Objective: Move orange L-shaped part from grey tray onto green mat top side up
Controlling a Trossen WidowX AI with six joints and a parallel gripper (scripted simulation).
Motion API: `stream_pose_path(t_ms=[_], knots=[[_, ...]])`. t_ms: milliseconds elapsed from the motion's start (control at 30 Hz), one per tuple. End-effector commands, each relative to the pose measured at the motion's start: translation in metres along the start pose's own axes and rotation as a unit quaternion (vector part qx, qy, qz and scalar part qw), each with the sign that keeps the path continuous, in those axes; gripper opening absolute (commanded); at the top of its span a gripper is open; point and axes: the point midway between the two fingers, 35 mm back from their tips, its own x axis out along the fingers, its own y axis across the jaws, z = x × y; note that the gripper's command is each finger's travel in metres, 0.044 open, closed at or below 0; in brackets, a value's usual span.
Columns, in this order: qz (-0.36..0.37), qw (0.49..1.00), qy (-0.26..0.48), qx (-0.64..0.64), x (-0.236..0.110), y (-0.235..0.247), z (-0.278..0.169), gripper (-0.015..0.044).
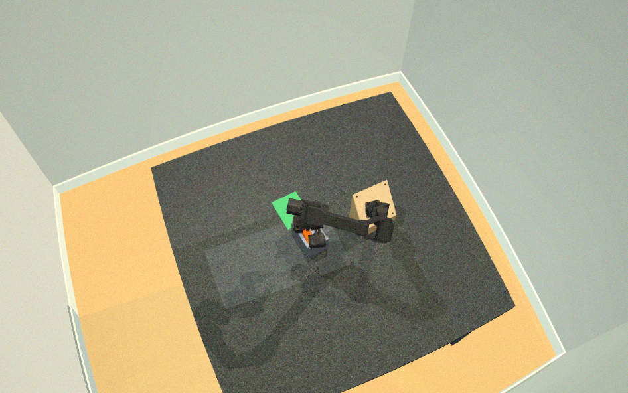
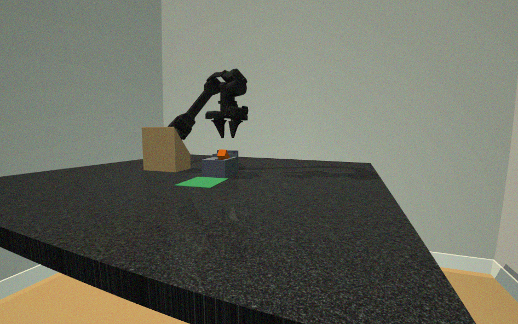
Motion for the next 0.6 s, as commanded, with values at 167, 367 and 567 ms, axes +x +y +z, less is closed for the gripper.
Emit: stream_pose_path(t_ms=[167, 367, 567], knots=[[-0.003, 0.901, -0.003, 0.434, -0.005, -0.04, 0.023, 0.028], [-0.003, 0.836, -0.003, 0.548, -0.005, -0.051, 0.029, 0.028], [-0.003, 0.836, -0.003, 0.548, -0.004, -0.051, 0.029, 0.028]])
